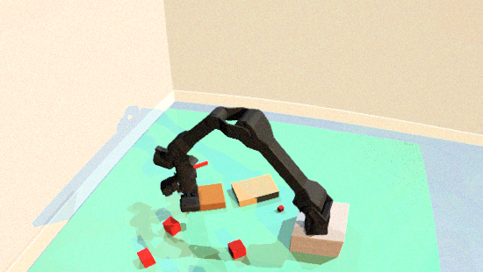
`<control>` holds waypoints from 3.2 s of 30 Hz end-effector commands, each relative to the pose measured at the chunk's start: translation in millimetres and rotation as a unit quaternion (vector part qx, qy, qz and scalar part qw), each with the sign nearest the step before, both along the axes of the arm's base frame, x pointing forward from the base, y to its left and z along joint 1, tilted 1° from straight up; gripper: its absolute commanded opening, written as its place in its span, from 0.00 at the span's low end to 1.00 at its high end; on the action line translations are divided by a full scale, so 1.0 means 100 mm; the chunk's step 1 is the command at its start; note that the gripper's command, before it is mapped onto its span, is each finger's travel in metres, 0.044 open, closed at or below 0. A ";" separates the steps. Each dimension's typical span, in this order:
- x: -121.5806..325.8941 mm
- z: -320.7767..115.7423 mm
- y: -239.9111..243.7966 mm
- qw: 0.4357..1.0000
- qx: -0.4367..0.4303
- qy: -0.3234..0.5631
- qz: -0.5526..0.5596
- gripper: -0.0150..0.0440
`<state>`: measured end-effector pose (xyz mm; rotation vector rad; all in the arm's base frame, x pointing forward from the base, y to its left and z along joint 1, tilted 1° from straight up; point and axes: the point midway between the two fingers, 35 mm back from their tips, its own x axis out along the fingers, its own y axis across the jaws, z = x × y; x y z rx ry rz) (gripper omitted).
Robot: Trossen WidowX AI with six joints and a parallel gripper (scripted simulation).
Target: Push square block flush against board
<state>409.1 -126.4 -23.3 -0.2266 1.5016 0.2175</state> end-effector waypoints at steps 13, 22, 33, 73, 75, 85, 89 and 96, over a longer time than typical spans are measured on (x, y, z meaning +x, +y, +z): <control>-0.15 -0.02 -0.05 1.000 0.000 0.004 0.001 0.25; -0.22 -0.02 -0.08 1.000 -0.001 0.005 0.001 0.25; -0.31 -0.03 -0.11 1.000 -0.001 0.005 0.001 0.25; -0.20 -0.02 -0.13 1.000 -0.001 0.005 0.001 0.25; -0.17 -0.02 -0.12 1.000 -0.001 0.004 0.001 0.25; -0.01 -0.01 -0.07 1.000 0.000 0.004 0.001 0.25; 0.05 -0.01 -0.05 1.000 0.000 0.004 0.001 0.25; 0.05 0.10 -0.03 1.000 0.001 0.004 0.002 0.25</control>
